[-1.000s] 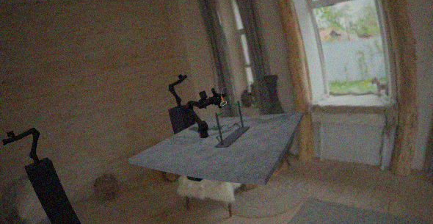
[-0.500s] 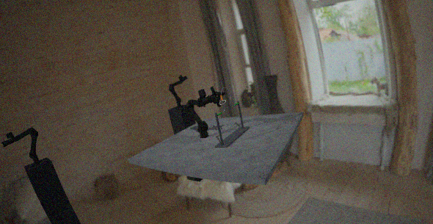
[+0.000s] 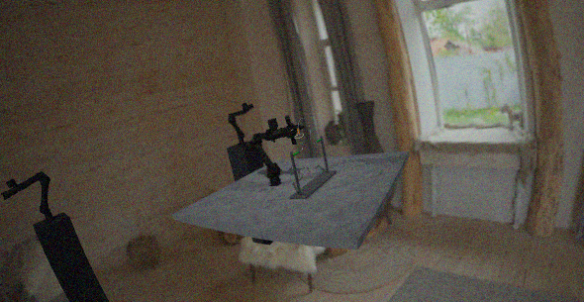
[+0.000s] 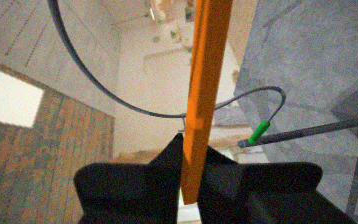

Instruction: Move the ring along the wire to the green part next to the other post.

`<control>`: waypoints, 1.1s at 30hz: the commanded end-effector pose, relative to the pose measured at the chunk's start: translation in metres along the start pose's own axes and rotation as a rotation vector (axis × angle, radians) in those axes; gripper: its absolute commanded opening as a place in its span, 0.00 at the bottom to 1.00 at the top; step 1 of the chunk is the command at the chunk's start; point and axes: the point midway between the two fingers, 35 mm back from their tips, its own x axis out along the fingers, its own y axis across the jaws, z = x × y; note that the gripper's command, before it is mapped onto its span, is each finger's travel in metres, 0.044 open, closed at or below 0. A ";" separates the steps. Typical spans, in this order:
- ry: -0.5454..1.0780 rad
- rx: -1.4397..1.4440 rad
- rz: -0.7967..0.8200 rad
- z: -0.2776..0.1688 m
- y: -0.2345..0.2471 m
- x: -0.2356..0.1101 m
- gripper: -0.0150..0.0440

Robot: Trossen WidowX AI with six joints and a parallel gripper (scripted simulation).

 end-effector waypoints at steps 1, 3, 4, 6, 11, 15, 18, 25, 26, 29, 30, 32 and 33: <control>0.000 -0.042 -0.035 0.001 -0.001 0.001 0.00; -0.002 -0.064 -0.052 0.001 -0.002 0.001 0.00; -0.003 -0.075 -0.061 0.001 -0.003 0.001 0.00; -0.006 -0.098 -0.078 0.001 -0.004 0.001 0.00; -0.012 -0.154 -0.121 0.001 -0.007 0.001 0.00; -0.017 -0.199 -0.154 0.002 -0.009 0.001 0.00; -0.020 -0.232 -0.179 0.002 -0.011 0.001 0.00; -0.029 -0.310 -0.236 0.003 -0.014 0.001 0.00; -0.031 -0.322 -0.245 0.003 -0.015 0.001 0.00; -0.035 -0.355 -0.269 0.004 -0.016 0.001 0.00; -0.036 -0.366 -0.277 0.004 -0.017 0.000 0.00; -0.039 -0.389 -0.293 0.004 -0.018 0.000 0.00; -0.040 -0.400 -0.301 0.005 -0.019 0.000 0.00</control>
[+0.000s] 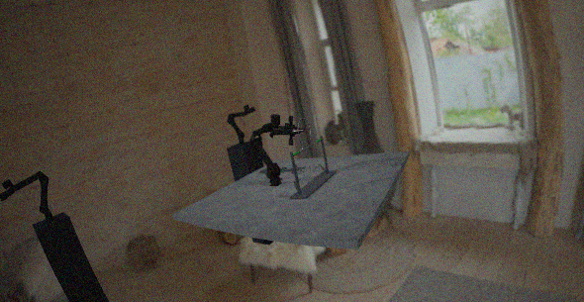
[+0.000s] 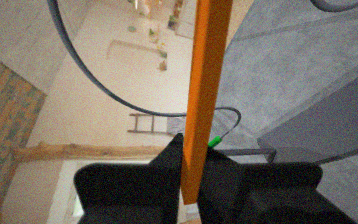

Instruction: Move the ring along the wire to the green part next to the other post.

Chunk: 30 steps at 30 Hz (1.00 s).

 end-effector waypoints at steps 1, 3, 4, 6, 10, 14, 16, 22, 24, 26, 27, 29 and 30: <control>-0.005 -0.043 -0.034 0.002 -0.002 0.002 0.00; -0.008 -0.066 -0.050 0.002 -0.003 0.002 0.00; -0.009 -0.077 -0.058 0.002 -0.004 0.002 0.00; -0.012 -0.099 -0.074 0.002 -0.005 0.002 0.00; -0.018 -0.143 -0.105 0.002 -0.007 0.002 0.00; -0.024 -0.188 -0.137 0.003 -0.009 0.002 0.00; -0.026 -0.210 -0.153 0.003 -0.011 0.002 0.00; -0.035 -0.276 -0.200 0.004 -0.014 0.002 0.00; -0.038 -0.299 -0.215 0.004 -0.015 0.002 0.00; -0.041 -0.321 -0.231 0.004 -0.016 0.001 0.00; -0.043 -0.332 -0.239 0.004 -0.016 0.001 0.00; -0.046 -0.354 -0.254 0.005 -0.017 0.001 0.00; -0.048 -0.365 -0.262 0.005 -0.018 0.001 0.00</control>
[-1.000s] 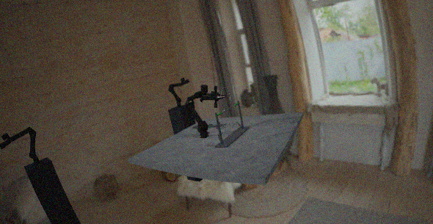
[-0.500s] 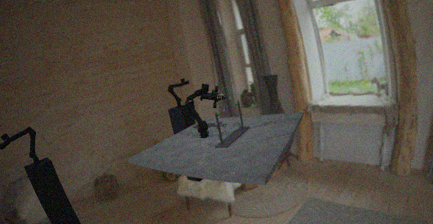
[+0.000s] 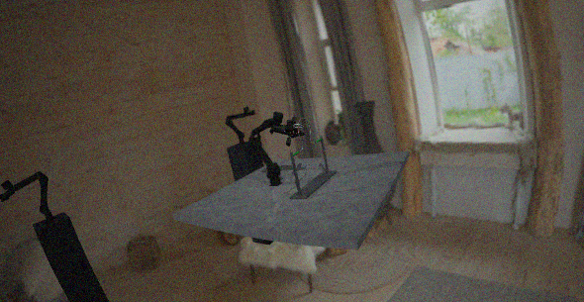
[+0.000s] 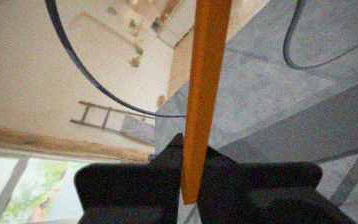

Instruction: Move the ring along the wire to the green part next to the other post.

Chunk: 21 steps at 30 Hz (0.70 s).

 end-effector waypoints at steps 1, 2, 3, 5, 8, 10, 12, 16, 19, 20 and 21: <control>-0.005 -0.046 -0.032 0.001 -0.002 0.001 0.00; -0.007 -0.063 -0.044 0.001 -0.003 0.001 0.00; -0.009 -0.077 -0.054 0.001 -0.004 0.001 0.00; -0.012 -0.100 -0.070 0.001 -0.005 0.002 0.00; -0.017 -0.133 -0.093 0.002 -0.006 0.002 0.00; -0.020 -0.155 -0.109 0.002 -0.008 0.002 0.00; -0.023 -0.177 -0.124 0.002 -0.009 0.002 0.00; -0.030 -0.222 -0.155 0.002 -0.011 0.002 0.00; -0.034 -0.255 -0.178 0.003 -0.012 0.001 0.00; -0.036 -0.266 -0.186 0.003 -0.013 0.001 0.00; -0.038 -0.278 -0.194 0.003 -0.014 0.001 0.00</control>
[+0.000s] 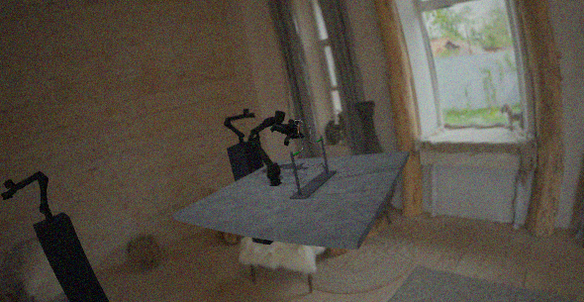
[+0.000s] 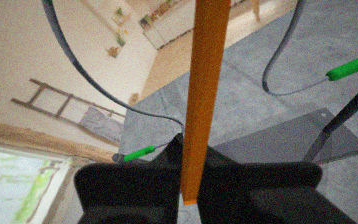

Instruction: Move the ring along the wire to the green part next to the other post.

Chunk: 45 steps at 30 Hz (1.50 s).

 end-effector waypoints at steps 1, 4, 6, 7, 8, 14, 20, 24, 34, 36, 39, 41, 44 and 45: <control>-0.007 -0.048 -0.030 0.001 -0.002 0.000 0.00; -0.012 -0.081 -0.054 0.001 -0.003 0.001 0.00; -0.015 -0.103 -0.069 0.001 -0.004 0.001 0.00; -0.017 -0.115 -0.077 0.001 -0.005 0.001 0.00; -0.018 -0.126 -0.084 0.001 -0.006 0.001 0.00; -0.028 -0.192 -0.130 0.002 -0.009 0.001 0.00; -0.038 -0.259 -0.176 0.003 -0.012 0.001 0.00; -0.045 -0.304 -0.207 0.003 -0.014 0.000 0.00; -0.062 -0.415 -0.283 0.005 -0.020 0.000 0.00; -0.065 -0.437 -0.299 0.006 -0.021 0.000 0.00; -0.070 -0.471 -0.321 0.007 -0.022 -0.001 0.00; -0.073 -0.493 -0.337 0.007 -0.023 -0.001 0.00; -0.079 -0.527 -0.359 0.008 -0.025 -0.001 0.00; -0.080 -0.538 -0.367 0.008 -0.025 -0.002 0.00</control>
